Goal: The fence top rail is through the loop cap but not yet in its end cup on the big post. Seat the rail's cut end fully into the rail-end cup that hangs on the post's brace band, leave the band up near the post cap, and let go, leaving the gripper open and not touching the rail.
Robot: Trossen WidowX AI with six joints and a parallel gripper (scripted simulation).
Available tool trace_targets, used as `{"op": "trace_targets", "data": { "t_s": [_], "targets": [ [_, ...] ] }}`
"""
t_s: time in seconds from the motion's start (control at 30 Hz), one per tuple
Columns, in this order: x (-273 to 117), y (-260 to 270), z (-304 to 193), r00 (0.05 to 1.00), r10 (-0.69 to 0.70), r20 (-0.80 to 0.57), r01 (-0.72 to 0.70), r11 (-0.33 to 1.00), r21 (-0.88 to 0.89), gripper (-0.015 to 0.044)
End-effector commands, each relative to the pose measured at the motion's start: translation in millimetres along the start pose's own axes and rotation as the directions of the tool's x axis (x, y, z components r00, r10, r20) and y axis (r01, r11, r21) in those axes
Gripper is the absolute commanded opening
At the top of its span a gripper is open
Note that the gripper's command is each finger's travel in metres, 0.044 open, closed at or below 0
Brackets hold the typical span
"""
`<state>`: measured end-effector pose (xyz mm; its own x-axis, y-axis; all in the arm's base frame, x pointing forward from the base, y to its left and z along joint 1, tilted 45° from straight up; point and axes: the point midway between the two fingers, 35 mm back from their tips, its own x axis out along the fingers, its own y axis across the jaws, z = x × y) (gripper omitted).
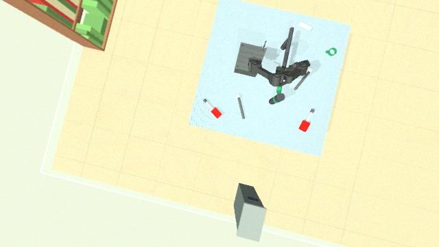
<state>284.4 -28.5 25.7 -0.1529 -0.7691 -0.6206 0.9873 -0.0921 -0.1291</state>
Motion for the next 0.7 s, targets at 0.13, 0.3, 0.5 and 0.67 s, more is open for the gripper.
{"op": "trace_targets", "data": {
  "t_s": [0.13, 0.3, 0.5, 0.67],
  "targets": [
    [-1.6, 0.7, 10.0, 1.0, 0.01, 0.007, -0.01, 1.0, 0.003, 0.0],
    [-0.9, -0.2, 14.1, 1.0, 0.01, 0.007, -0.01, 1.0, 0.003, 0.0],
    [1.1, -0.4, 10.1, 1.0, 0.001, 0.001, -0.001, 1.0, 0.002, 0.0],
    [1.1, -0.4, 10.1, 1.0, 0.001, 0.001, -0.001, 1.0, 0.002, 0.0]
  ]
}}
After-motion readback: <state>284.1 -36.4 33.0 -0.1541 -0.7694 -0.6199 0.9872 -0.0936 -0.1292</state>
